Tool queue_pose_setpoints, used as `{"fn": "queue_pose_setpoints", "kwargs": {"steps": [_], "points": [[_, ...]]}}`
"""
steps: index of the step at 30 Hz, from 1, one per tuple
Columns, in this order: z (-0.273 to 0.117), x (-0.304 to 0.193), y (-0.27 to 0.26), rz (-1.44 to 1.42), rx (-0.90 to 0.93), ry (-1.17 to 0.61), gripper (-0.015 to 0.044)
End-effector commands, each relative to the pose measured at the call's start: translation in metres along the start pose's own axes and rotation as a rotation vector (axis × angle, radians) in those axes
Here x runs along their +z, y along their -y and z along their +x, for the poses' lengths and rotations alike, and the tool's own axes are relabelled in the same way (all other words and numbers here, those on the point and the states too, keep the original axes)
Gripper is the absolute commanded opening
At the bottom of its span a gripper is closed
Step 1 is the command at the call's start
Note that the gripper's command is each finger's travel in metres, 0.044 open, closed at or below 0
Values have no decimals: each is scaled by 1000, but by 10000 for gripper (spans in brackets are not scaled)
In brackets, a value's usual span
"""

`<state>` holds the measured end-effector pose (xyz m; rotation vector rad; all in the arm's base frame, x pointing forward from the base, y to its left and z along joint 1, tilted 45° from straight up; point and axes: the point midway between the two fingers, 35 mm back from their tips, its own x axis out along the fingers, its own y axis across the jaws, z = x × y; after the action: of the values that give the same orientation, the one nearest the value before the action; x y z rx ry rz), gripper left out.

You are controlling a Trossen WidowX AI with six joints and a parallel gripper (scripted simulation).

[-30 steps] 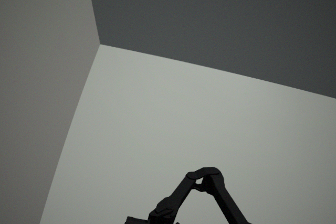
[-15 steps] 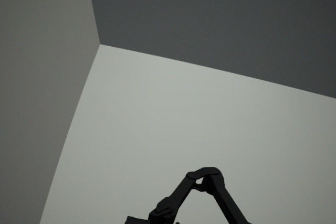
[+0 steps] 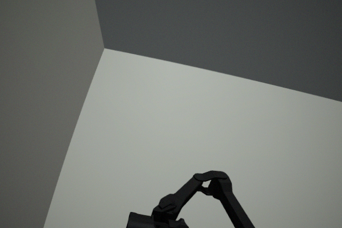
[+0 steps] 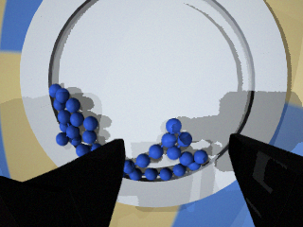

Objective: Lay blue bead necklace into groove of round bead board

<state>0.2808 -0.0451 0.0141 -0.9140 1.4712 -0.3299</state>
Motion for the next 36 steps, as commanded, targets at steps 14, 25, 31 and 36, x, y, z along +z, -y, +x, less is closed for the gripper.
{"fn": "queue_pose_setpoints", "kwargs": {"steps": [14, 25, 31, 36], "points": [[17, 0, 0, -3, 0, -2, 120], [33, -2, 0, -5, -1, -5, 120], [31, -1, 0, 3, 2, -5, 0], [31, -1, 0, 3, 2, -5, 0]]}}
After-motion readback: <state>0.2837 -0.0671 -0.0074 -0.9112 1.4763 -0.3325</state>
